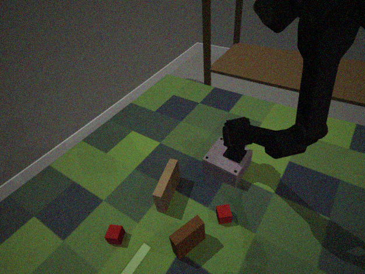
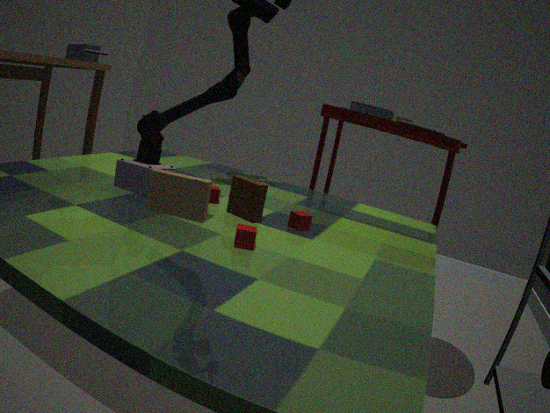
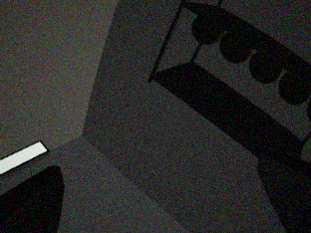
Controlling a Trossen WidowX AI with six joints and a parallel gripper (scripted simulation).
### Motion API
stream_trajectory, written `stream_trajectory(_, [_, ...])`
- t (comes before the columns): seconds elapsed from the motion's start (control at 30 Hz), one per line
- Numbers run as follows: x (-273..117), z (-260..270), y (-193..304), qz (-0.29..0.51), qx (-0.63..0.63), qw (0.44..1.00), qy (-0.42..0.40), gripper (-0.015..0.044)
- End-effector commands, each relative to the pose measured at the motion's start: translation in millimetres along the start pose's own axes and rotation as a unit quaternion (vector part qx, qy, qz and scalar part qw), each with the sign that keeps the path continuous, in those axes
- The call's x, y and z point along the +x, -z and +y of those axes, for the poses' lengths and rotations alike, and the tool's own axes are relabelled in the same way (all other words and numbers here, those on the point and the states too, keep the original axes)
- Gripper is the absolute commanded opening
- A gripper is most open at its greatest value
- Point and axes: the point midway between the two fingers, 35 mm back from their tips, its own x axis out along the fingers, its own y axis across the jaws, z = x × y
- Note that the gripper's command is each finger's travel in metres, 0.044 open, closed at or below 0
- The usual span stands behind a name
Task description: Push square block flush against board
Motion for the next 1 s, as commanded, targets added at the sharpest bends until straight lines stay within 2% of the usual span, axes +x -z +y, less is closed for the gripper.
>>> stream_trajectory(0.0, [0,0,0,0.0,0.0,1.0,0.0,0.0374])
stream_trajectory(0.1, [-1,3,1,0.003,0.011,1.0,0.001,0.0295])
stream_trajectory(0.47, [-14,53,12,0.044,0.178,0.983,0.013,0.0006])
stream_trajectory(0.97, [-21,121,6,0.082,0.381,0.92,0.028,0.0])
